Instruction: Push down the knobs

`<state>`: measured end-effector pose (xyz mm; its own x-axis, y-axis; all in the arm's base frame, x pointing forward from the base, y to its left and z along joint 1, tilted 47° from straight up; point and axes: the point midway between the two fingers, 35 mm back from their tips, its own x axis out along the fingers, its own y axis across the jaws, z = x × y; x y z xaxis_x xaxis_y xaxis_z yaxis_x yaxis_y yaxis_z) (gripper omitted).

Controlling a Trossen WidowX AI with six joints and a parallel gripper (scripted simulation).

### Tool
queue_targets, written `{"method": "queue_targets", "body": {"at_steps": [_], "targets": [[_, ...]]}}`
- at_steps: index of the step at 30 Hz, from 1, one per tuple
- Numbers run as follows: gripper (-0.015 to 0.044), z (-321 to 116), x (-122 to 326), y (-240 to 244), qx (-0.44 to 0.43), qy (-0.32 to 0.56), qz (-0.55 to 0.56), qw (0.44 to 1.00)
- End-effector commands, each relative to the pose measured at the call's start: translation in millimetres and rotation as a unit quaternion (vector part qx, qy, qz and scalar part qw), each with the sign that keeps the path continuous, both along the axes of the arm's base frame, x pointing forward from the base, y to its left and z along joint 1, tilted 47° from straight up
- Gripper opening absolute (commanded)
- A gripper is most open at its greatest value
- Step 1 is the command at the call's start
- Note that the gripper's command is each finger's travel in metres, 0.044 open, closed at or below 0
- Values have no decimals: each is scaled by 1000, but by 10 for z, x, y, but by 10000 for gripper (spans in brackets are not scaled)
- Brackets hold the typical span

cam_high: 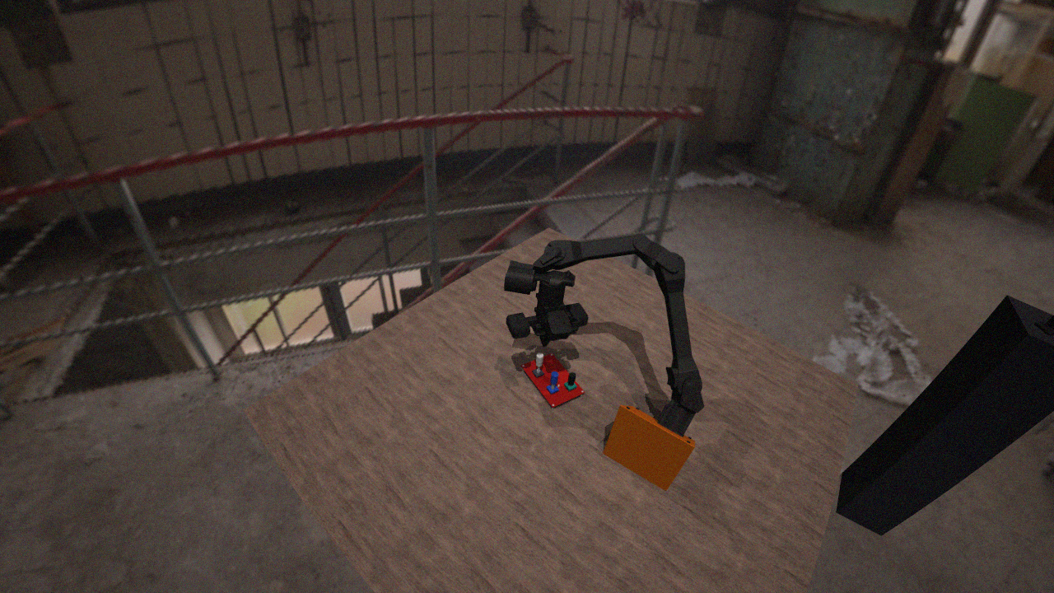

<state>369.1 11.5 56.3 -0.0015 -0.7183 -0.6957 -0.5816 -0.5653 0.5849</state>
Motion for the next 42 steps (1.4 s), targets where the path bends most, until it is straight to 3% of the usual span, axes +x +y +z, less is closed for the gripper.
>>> {"method": "queue_targets", "body": {"at_steps": [1,6,42], "targets": [[0,7,48,11,-6,50,44,998],[0,23,89,30,-8,95,84,992],[0,-246,85,-263,-8,95,84,992]]}}
